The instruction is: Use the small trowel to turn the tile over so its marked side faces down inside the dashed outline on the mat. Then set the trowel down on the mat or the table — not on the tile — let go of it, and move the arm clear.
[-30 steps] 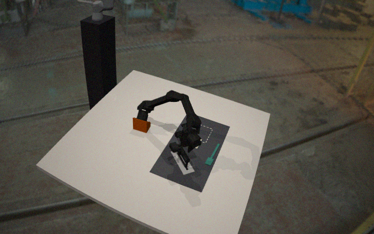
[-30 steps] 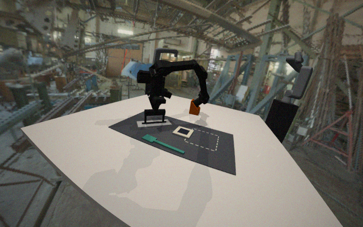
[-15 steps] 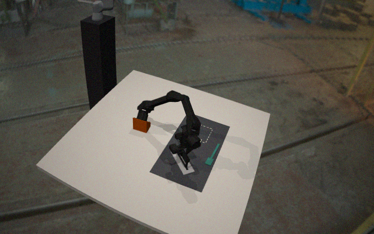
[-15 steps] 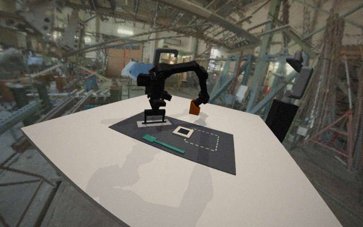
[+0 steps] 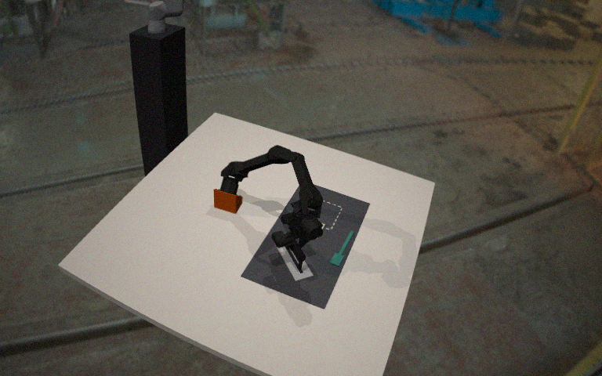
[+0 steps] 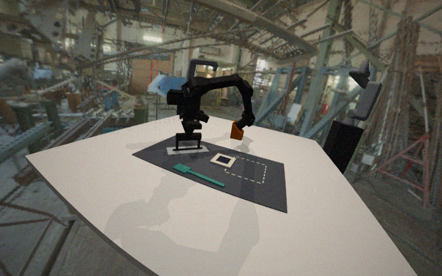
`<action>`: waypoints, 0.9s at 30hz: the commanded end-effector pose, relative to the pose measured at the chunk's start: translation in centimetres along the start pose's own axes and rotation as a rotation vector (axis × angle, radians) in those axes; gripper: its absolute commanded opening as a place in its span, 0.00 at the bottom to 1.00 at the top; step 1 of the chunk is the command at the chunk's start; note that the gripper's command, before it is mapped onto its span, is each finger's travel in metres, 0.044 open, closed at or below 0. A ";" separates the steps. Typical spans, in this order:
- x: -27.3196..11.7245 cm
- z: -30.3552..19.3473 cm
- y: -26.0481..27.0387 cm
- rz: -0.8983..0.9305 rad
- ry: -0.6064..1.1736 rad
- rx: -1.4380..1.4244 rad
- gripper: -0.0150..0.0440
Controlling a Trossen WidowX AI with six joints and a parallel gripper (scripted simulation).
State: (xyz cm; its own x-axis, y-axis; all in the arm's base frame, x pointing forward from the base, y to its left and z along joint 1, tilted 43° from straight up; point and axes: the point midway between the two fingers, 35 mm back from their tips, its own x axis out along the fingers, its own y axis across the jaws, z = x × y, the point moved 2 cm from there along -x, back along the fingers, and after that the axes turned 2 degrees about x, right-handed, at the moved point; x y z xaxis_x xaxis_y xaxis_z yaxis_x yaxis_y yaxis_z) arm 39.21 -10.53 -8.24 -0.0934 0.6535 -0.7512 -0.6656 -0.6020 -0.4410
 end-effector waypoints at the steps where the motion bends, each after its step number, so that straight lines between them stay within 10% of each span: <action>1: 0.2 0.1 -0.2 -0.004 -0.004 0.001 0.47; 27: 0.2 0.1 -0.2 -0.002 -0.005 0.616 0.47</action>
State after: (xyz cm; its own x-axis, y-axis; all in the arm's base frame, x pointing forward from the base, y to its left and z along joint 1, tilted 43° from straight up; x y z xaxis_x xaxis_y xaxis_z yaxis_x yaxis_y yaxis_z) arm 39.28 -10.44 -8.21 -0.0922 0.6535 -0.7513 -0.9518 -0.2794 -0.1262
